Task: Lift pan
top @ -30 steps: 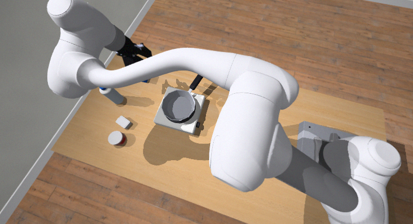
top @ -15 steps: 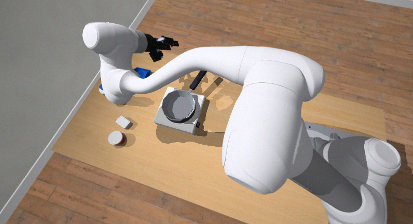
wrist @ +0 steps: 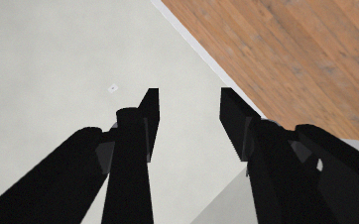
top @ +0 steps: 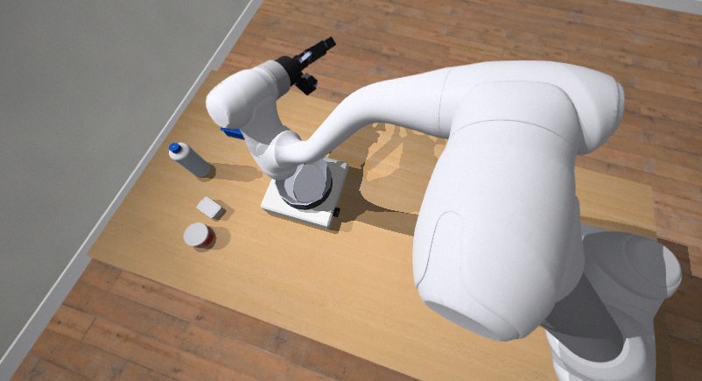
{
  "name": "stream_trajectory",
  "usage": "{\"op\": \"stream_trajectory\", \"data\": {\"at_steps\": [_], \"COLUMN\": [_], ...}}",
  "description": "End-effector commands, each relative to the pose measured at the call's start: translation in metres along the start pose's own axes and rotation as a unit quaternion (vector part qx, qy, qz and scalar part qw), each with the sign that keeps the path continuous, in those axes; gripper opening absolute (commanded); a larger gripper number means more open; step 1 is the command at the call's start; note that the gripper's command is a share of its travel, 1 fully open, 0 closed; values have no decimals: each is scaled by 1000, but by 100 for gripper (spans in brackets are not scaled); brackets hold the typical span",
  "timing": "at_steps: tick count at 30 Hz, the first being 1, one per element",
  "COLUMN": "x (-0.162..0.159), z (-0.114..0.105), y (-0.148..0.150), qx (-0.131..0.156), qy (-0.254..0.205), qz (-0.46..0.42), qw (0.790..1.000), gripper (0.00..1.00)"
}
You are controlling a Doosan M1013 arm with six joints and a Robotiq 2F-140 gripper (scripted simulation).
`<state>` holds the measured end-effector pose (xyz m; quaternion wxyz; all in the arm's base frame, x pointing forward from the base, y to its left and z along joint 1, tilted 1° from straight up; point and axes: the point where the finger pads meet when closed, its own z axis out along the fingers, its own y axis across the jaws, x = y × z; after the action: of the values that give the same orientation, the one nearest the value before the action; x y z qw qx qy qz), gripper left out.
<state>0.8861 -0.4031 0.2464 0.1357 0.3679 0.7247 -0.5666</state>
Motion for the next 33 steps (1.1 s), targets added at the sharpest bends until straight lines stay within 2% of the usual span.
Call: {"op": "stream_trajectory", "data": {"at_steps": [1,2,3,10,17,19,20,25,33], "x": [-3,-3,-7,-12,-8,-8,-3,12,59], "z": [15,15,21,25,14,14,6,-10,-48], "y": [-24,-24,-41,-69,-84,-84,-86,-85,-74], "qx": [29,29,50,86,105,105,107,105,81], "qy": [-55,-55,-97,-193,-296,-296,-337,-399,-502], "qz": [-21,-21,-43,-98,-160,-160,-186,-226,-294], "qw": [998,998,993,972,936,936,917,882,809], "gripper": [41,41,41,41,41,41,41,41,41]}}
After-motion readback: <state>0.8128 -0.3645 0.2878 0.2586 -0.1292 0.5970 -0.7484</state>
